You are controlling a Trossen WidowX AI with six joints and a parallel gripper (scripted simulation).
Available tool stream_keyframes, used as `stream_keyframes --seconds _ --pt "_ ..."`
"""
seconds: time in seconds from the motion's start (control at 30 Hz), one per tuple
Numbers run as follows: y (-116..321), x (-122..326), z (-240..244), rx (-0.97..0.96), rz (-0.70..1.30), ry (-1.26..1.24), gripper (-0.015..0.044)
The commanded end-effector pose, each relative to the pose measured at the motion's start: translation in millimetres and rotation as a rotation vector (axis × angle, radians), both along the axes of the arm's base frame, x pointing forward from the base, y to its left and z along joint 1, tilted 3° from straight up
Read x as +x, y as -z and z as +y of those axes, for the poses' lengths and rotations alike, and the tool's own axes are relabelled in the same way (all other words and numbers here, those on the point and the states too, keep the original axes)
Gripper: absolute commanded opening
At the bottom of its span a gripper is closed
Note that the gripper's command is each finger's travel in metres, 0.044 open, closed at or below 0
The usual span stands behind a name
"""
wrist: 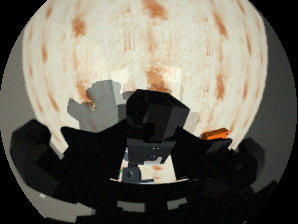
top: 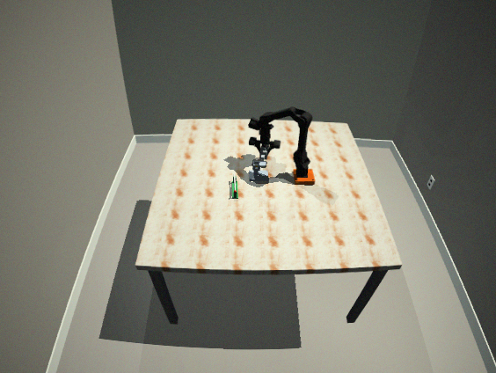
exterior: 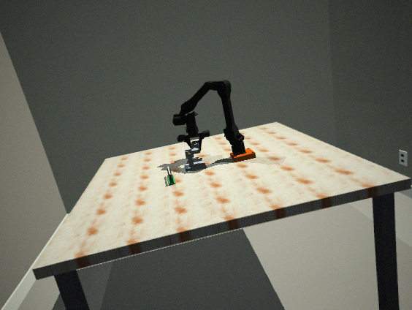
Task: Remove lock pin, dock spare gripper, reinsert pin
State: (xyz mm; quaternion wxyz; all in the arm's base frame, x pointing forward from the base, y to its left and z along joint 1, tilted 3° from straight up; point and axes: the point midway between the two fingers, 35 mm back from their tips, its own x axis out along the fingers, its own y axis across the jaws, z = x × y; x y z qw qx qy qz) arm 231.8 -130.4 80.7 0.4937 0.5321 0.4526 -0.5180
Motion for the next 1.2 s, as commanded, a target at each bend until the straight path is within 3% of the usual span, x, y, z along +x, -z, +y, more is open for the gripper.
stream_keyframes --seconds 0.0,1.17 --pt "-1.3 -1.2 1.0 0.006 -0.005 0.104 0.0" --pt "-3.1 -7.7 4.5 0.052 -0.032 0.975 0.0"
